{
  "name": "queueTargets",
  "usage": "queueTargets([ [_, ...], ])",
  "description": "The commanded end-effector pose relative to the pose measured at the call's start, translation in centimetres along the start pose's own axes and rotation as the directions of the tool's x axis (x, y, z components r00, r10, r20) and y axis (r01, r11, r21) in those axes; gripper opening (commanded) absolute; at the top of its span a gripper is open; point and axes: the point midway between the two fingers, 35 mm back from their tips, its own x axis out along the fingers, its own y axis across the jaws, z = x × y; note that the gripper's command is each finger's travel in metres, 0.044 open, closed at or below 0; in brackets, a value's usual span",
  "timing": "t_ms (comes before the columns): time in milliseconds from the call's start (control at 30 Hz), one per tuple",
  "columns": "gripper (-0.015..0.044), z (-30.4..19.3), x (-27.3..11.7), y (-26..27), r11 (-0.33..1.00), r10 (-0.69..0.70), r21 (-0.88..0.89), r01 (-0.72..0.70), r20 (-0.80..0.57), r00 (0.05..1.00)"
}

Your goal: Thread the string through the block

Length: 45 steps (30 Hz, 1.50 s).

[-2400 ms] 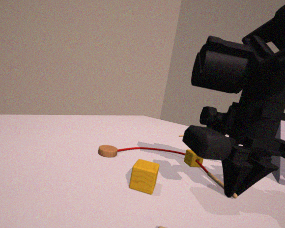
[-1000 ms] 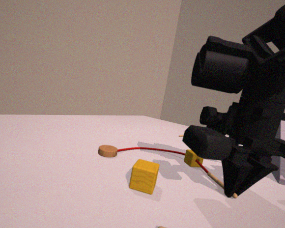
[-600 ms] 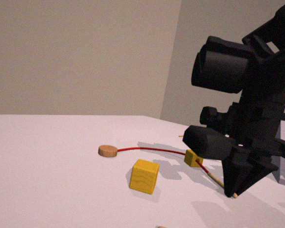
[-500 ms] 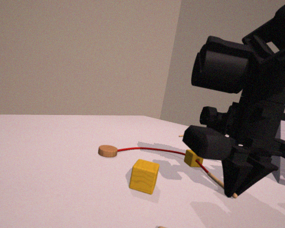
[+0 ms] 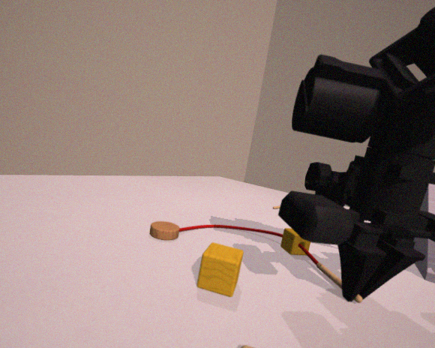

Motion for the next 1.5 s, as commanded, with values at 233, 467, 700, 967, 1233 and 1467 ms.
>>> queueTargets([
  [233, 0.0000, -0.3, 0.1, 0.2, 1.000, 0.005, -0.010, -0.005, -0.010, 1.000],
  [467, 0.0000, -0.3, 0.1, 0.2, 1.000, 0.005, -0.010, -0.005, -0.010, 1.000],
  [700, 0.0000, -0.3, 0.1, 0.2, 1.000, 0.005, -0.010, -0.005, -0.010, 1.000],
  [967, 0.0000, -0.3, 0.1, 0.2, 1.000, 0.005, -0.010, -0.005, -0.010, 1.000],
  [1233, 0.0105, 0.0, 0.0, 0.0, 1.000, 0.000, 0.000, 0.000, 0.000, 1.000],
  [1467, 0.0210, 0.8, -3.9, -0.1, 1.000, -0.018, 0.007, 0.018, 0.009, 1.000],
])
